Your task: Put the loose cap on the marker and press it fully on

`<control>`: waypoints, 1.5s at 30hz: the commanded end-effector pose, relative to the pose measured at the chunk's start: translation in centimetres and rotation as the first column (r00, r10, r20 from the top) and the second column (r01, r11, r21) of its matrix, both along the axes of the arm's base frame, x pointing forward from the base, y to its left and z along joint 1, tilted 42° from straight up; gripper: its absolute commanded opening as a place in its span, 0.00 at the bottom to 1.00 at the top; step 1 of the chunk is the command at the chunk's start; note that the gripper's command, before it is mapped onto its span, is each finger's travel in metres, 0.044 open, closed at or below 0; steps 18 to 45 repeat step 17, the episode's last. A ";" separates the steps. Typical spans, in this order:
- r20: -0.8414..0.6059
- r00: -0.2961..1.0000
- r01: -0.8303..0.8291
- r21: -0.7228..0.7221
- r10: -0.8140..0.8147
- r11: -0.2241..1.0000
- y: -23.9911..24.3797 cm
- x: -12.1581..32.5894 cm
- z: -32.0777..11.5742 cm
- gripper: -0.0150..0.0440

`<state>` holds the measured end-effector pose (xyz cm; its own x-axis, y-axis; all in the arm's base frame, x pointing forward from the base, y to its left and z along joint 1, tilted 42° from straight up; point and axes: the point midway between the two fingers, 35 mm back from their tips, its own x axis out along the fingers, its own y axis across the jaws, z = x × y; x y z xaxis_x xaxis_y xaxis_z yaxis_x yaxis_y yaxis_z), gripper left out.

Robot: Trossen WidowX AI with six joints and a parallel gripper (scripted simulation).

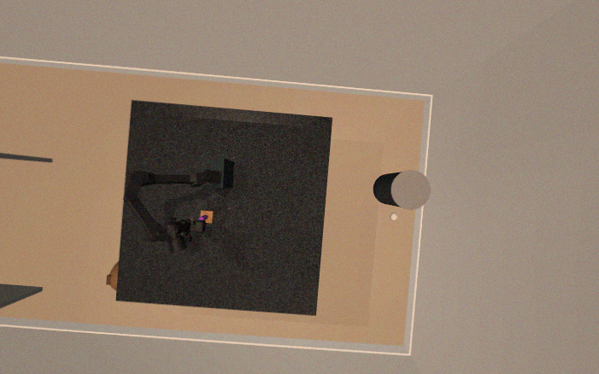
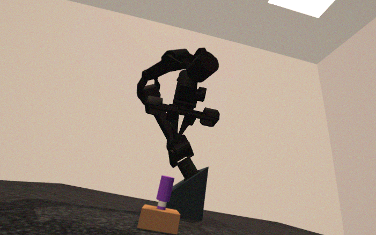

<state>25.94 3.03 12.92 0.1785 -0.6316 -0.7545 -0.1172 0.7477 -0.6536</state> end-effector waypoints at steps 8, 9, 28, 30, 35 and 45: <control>-0.009 1.000 0.010 -0.002 -0.010 1.000 0.7 -0.6 1.1 0.52; -0.009 1.000 0.010 -0.002 -0.010 1.000 0.7 -0.6 1.1 0.57; -0.009 1.000 0.010 -0.002 -0.010 1.000 0.7 -0.6 1.1 0.92; -0.009 1.000 0.010 -0.002 -0.010 1.000 0.7 -0.6 1.1 0.92; -0.009 1.000 0.010 -0.002 -0.010 1.000 0.7 -0.6 1.1 0.92; -0.009 1.000 0.010 -0.002 -0.010 1.000 0.7 -0.6 1.1 0.92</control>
